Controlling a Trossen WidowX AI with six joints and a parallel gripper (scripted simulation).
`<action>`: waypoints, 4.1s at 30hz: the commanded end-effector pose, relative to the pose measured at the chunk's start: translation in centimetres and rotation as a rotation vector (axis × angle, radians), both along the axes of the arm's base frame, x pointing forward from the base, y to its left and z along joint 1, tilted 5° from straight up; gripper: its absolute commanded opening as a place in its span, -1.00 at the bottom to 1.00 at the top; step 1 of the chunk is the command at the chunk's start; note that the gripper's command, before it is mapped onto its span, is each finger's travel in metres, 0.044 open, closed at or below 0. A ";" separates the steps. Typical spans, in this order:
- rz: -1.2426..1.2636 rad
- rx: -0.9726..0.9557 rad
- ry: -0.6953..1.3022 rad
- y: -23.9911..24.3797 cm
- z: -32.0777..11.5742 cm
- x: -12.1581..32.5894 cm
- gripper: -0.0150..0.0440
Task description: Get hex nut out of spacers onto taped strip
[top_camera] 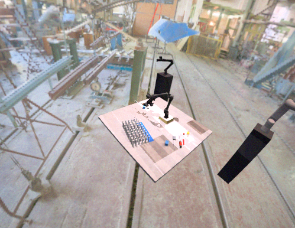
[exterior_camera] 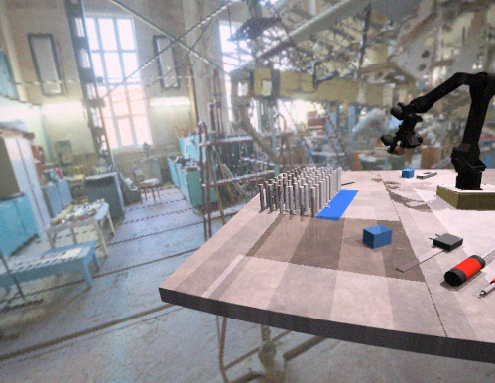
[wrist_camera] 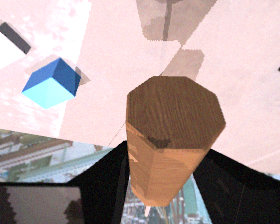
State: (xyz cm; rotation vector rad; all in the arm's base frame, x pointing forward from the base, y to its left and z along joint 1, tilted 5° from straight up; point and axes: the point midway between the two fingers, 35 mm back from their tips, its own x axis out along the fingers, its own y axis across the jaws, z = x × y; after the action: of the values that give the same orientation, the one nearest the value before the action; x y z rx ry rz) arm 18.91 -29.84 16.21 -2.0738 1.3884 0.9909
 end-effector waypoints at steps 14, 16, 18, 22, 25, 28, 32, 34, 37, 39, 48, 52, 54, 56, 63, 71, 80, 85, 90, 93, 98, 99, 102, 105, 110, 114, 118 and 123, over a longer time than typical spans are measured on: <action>0.004 -0.003 -0.001 -0.5 -1.7 0.3 -0.49; 0.004 -0.003 -0.001 -0.6 -1.9 0.4 -0.49; 0.004 -0.003 -0.001 -0.6 -2.1 0.4 -0.49; 0.004 -0.003 -0.001 -0.7 -2.5 0.4 -0.49; 0.004 -0.003 -0.001 -0.8 -2.8 0.5 -0.49; 0.004 -0.003 -0.001 -0.9 -3.1 0.5 -0.49; 0.004 -0.003 -0.001 -0.9 -3.5 0.5 -0.49; 0.004 -0.003 -0.001 -1.0 -3.7 0.5 -0.49; 0.004 -0.003 -0.001 -1.0 -4.0 0.6 -0.49; 0.004 -0.003 -0.001 -1.1 -4.2 0.6 -0.49; 0.004 -0.003 -0.001 -1.2 -5.1 0.6 -0.49; 0.004 -0.003 -0.001 -1.3 -5.5 0.6 -0.49; 0.004 -0.003 -0.001 -1.3 -5.7 0.6 -0.49; 0.004 -0.003 -0.001 -1.3 -5.9 0.6 -0.49; 0.004 -0.003 -0.001 -1.4 -6.6 0.6 -0.49; 0.004 -0.003 -0.001 -1.4 -7.4 0.6 -0.49; 0.004 -0.003 -0.001 -1.4 -8.3 0.6 -0.49; 0.004 -0.003 -0.001 -1.4 -8.8 0.6 -0.49; 0.004 -0.003 -0.001 -1.4 -9.3 0.5 -0.49; 0.004 -0.003 -0.001 -1.4 -9.6 0.5 -0.49; 0.004 -0.003 -0.001 -1.4 -10.0 0.5 -0.49; 0.004 -0.003 -0.001 -1.4 -10.1 0.5 -0.49; 0.004 -0.002 0.000 -1.4 -10.4 0.4 -0.49; 0.004 -0.002 0.000 -1.3 -10.7 0.4 -0.49; 0.004 -0.002 0.000 -1.3 -11.2 0.3 -0.49; 0.004 -0.002 0.000 -1.3 -11.5 0.3 -0.49; 0.004 -0.002 0.000 -1.2 -11.9 0.2 -0.49; 0.004 -0.002 0.000 -1.1 -12.4 0.2 -0.49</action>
State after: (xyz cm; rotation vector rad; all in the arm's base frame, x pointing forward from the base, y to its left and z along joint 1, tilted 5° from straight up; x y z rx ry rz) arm 19.07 -31.00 4.11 -2.0734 1.3887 0.9918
